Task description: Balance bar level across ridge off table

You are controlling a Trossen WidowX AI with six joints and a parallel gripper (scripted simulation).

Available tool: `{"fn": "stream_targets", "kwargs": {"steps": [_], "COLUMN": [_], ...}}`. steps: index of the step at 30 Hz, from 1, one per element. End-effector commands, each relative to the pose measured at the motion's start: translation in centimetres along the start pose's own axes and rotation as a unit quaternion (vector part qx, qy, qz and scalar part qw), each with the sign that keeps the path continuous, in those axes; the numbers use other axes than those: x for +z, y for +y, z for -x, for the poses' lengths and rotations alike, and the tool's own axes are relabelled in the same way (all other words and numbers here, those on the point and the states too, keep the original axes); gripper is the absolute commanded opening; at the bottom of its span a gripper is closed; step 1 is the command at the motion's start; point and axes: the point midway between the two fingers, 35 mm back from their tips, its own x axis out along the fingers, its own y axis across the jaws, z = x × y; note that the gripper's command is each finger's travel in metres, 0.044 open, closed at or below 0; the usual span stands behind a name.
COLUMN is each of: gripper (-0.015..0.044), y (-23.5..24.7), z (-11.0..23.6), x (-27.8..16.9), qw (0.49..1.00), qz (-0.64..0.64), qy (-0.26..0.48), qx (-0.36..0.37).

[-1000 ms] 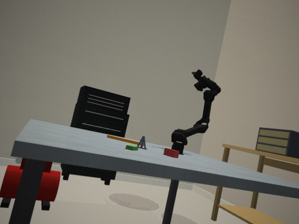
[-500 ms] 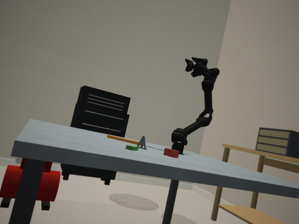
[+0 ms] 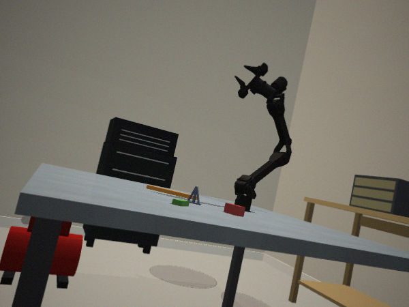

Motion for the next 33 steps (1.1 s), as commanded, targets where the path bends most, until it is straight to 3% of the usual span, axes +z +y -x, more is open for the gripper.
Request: {"fn": "stream_targets", "kwargs": {"steps": [1,14,33], "gripper": [0.0315,0.0315,0.0315], "y": [-3.9,-15.6,-31.0], "z": [-1.9,-5.4,-5.9], "x": [-3.7,-9.0,-9.3], "qw": [0.992,0.916,0.742], "qz": [0.109,0.342,0.522], "qy": [0.033,0.120,0.259], "qx": [-0.045,-0.173,-0.332]}}
